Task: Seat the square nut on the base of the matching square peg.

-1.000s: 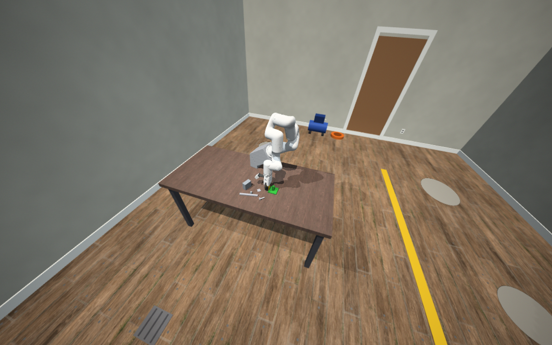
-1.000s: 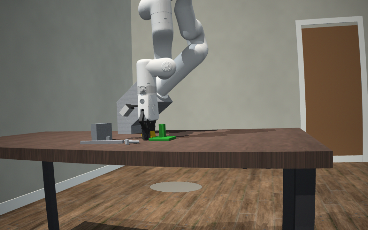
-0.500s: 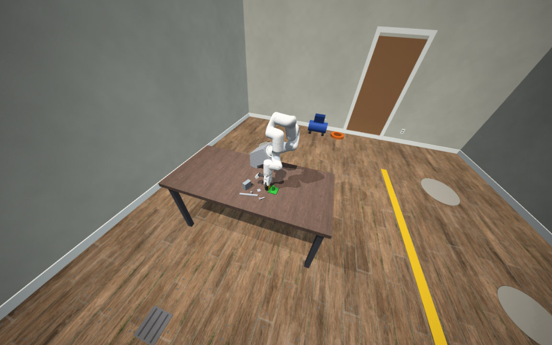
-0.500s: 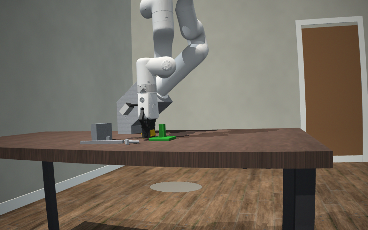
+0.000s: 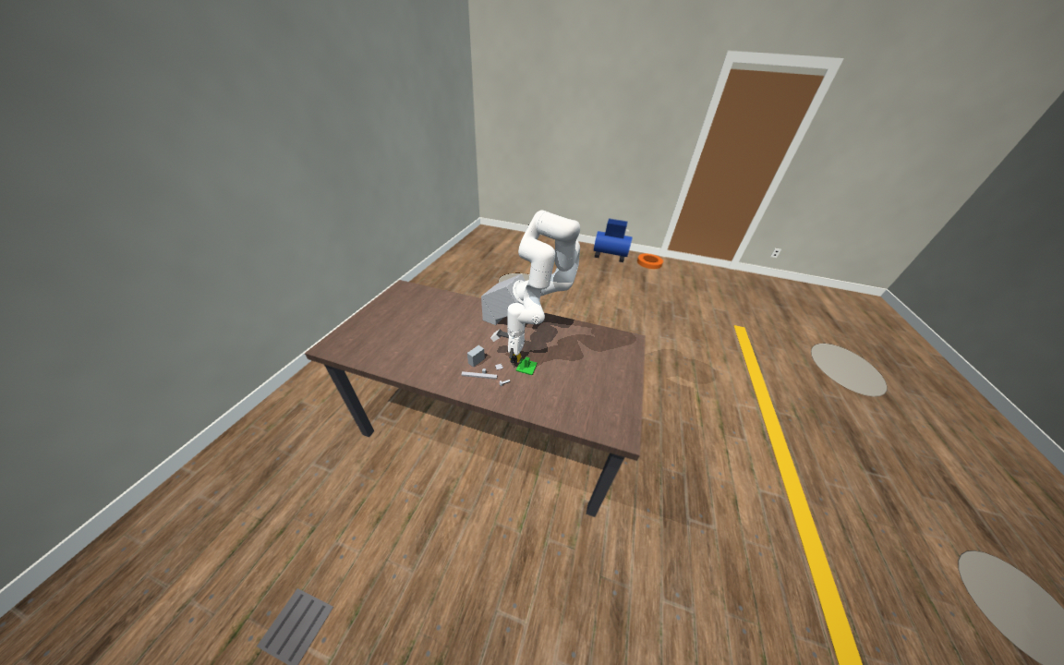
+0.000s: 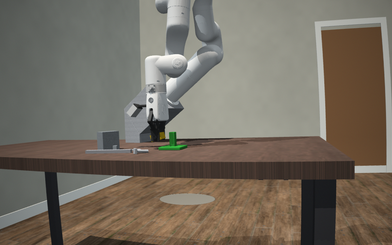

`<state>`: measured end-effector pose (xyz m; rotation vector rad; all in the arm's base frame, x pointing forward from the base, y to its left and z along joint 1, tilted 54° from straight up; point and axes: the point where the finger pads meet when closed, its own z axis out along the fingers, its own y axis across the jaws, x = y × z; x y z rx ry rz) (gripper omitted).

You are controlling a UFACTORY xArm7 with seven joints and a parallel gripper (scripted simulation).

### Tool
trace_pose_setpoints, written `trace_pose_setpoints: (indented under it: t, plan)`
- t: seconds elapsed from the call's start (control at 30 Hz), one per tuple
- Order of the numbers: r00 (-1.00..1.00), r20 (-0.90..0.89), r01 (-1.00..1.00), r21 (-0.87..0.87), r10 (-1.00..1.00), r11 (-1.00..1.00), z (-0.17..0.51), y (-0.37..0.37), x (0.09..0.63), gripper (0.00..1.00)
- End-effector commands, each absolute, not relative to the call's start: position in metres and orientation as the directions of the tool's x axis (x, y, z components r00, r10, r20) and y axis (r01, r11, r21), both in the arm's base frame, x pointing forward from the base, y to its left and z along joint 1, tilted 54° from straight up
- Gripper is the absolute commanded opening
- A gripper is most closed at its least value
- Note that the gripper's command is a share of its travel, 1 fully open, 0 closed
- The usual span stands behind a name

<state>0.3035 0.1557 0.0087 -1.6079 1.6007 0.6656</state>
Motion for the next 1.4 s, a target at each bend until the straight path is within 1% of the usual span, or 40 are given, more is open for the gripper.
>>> trace_pose_setpoints:
  t: [0.0, 0.93, 1.37]
  plan:
    - [0.079, -0.801, -0.986, -0.151, -0.593, 0.073, 0.014, 0.147, 0.303, 0.00]
    - [0.077, -0.797, -0.986, -0.149, -0.599, 0.072, 0.020, 0.138, 0.299, 0.00]
    - [0.063, -0.754, -0.987, -0.144, -0.654, 0.072, 0.020, 0.136, 0.300, 0.00]
